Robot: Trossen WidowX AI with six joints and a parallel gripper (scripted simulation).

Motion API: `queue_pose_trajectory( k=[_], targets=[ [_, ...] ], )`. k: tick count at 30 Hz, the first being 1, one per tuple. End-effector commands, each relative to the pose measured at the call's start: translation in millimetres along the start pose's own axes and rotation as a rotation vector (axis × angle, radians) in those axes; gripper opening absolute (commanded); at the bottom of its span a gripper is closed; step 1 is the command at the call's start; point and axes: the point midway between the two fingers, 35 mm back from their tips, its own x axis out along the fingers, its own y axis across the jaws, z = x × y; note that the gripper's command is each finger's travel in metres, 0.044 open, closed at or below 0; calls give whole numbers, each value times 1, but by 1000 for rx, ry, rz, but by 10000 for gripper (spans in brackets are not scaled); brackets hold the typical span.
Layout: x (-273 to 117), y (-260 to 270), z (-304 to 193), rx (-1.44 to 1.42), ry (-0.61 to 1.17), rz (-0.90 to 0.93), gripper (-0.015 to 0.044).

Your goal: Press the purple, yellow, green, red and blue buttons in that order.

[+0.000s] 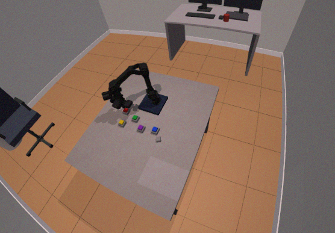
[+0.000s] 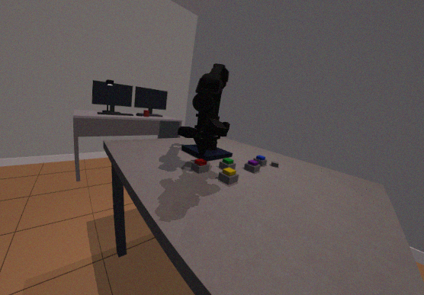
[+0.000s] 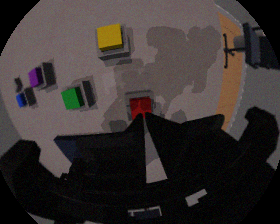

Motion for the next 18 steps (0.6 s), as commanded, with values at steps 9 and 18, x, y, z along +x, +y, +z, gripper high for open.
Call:
queue_pose_trajectory(
  k=[9, 18],
  targets=[
    [-66, 0, 0, -4, -4, -6, 20],
    [-67, 65, 56, -4, -7, -3, 20]
  ],
)
